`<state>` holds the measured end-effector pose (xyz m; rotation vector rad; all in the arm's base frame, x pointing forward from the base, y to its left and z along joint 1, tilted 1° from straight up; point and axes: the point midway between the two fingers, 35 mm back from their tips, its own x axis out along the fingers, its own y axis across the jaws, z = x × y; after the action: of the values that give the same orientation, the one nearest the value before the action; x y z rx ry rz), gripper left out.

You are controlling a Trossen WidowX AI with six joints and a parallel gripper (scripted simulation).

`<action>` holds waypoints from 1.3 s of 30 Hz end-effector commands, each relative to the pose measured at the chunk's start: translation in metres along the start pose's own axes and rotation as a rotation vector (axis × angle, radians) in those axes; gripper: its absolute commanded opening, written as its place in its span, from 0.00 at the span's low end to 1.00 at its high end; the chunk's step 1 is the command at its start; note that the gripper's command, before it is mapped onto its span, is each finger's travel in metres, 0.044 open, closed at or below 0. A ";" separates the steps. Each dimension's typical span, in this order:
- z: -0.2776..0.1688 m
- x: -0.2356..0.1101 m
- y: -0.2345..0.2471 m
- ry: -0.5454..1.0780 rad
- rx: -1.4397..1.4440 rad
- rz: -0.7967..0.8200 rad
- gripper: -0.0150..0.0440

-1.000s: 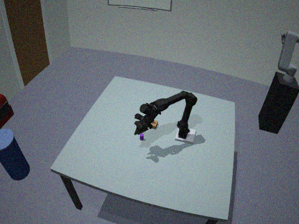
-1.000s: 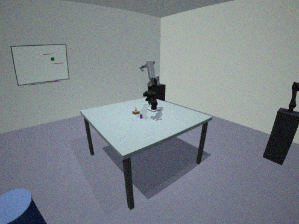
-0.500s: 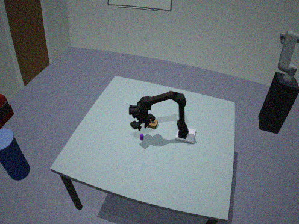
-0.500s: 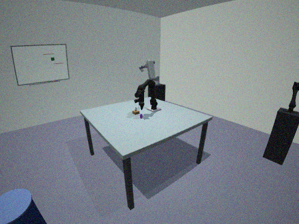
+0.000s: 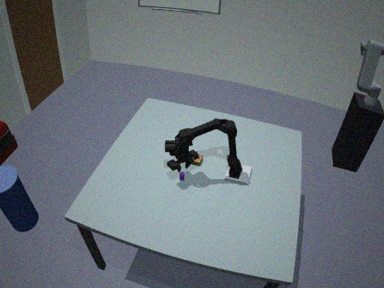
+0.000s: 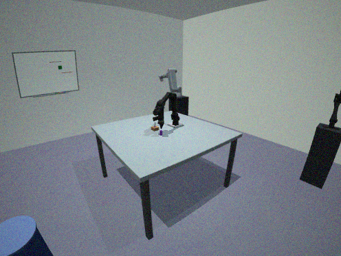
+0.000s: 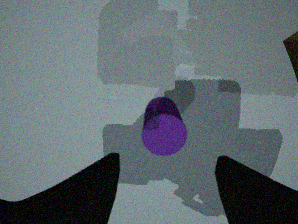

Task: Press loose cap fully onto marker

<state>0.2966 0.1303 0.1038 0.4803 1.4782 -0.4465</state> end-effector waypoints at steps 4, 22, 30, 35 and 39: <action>0.001 0.014 0.000 -0.002 -0.004 -0.003 0.67; 0.001 0.042 0.001 -0.002 -0.004 -0.003 0.67; 0.001 0.054 0.001 -0.002 -0.004 -0.003 0.67; 0.001 0.062 0.001 -0.002 -0.004 -0.003 0.67; 0.001 0.066 0.000 -0.002 -0.004 -0.003 0.67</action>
<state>0.3007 0.1314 0.0424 0.4797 1.4791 -0.4478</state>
